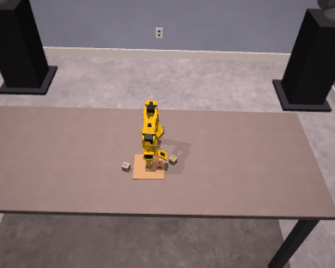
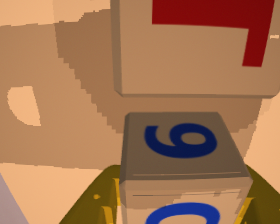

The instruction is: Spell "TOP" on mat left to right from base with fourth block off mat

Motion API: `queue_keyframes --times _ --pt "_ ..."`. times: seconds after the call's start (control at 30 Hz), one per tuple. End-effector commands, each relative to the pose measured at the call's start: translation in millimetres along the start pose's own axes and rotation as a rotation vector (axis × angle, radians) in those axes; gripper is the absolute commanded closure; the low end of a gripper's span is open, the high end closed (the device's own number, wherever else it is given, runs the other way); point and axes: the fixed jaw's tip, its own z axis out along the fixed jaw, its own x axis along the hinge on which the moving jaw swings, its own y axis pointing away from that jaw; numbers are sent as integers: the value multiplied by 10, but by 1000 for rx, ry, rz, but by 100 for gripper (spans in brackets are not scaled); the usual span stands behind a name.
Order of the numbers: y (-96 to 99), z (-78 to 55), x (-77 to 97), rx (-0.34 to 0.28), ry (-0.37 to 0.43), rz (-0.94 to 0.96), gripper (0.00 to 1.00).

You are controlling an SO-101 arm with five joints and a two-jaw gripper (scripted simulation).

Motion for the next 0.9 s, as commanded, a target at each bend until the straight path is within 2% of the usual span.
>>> queue_keyframes --times 0.0,0.6,0.87 --pt "-131 -126 -13 93 -2 2 81" --pt "-131 -126 -13 93 -2 2 66" --pt "-131 -126 -13 93 -2 2 64"
